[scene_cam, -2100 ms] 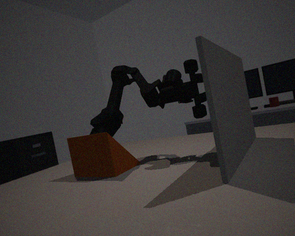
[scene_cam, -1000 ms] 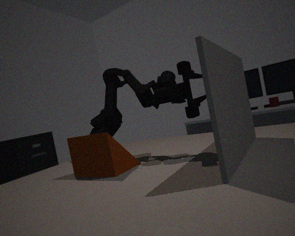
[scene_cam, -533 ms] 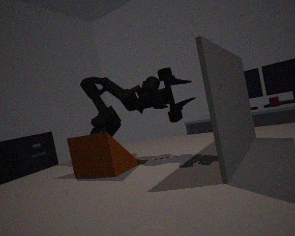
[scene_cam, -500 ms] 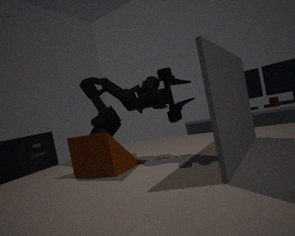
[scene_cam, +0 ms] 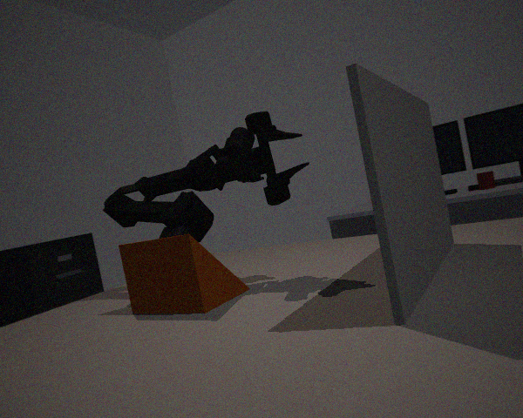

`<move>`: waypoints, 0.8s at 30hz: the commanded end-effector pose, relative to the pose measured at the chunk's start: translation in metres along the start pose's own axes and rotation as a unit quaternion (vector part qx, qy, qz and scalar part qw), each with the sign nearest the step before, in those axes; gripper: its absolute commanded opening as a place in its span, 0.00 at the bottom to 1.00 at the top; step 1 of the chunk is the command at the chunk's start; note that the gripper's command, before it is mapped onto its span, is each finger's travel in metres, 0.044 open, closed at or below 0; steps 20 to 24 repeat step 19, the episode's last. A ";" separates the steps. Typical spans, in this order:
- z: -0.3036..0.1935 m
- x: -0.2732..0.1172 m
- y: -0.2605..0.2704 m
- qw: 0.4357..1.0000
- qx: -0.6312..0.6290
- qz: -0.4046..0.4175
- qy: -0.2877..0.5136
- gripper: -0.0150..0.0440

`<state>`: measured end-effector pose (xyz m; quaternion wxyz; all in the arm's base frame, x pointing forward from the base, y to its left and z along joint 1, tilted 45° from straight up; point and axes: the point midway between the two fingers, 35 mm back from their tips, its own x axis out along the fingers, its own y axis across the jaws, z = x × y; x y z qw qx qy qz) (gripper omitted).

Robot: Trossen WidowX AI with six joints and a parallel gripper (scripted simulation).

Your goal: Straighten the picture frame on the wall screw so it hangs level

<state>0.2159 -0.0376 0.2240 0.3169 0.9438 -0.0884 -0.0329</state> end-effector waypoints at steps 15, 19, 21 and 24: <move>0.000 -0.023 0.004 1.000 0.005 0.002 0.006 0.69; 0.000 -0.023 0.004 1.000 0.005 0.002 0.006 0.69; 0.000 -0.023 0.004 1.000 0.005 0.002 0.006 0.69; 0.000 -0.023 0.004 1.000 0.005 0.002 0.006 0.69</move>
